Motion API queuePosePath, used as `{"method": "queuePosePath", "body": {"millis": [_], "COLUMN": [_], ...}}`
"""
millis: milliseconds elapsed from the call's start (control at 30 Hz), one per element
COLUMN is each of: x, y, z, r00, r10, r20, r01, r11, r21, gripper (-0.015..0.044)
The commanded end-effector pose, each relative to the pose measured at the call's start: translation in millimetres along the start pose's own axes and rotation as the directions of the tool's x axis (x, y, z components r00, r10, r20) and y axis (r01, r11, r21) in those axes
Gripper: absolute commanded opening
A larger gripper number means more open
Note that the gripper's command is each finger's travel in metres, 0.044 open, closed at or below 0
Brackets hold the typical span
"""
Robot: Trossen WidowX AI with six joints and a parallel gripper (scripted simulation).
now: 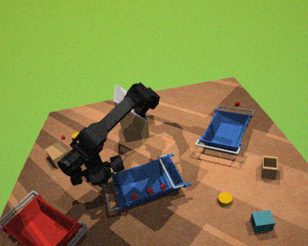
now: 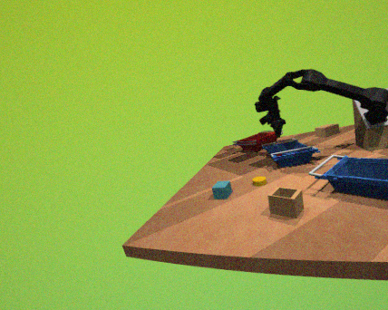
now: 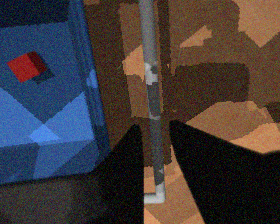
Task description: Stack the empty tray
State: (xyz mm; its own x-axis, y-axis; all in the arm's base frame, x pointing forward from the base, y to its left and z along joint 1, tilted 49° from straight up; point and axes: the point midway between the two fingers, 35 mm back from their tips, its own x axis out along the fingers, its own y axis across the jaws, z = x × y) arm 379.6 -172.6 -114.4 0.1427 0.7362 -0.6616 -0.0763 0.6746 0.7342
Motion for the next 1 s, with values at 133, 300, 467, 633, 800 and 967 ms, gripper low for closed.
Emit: {"method": "queuePosePath", "body": {"millis": [133, 300, 467, 633, 800, 967], "x": [3, 26, 50, 57, 47, 30], "y": [-4, -5, -4, -4, 1, 12], "z": [4, 5, 4, 4, 4, 3], "r00": [1.000, 1.000, 1.000, 1.000, 1.000, 1.000], "r10": [-0.015, -0.014, -0.012, -0.011, -0.012, -0.012], "r20": [0.010, 0.011, 0.011, 0.011, 0.011, 0.010], "r01": [0.015, 0.014, 0.012, 0.011, 0.012, 0.012], "r11": [1.000, 1.000, 1.000, 1.000, 1.000, 1.000], "r21": [-0.020, -0.020, -0.020, -0.020, -0.020, -0.020], "gripper": [0.0083, 0.0083, 0.0083, 0.0083, 0.0083, 0.0083]}}
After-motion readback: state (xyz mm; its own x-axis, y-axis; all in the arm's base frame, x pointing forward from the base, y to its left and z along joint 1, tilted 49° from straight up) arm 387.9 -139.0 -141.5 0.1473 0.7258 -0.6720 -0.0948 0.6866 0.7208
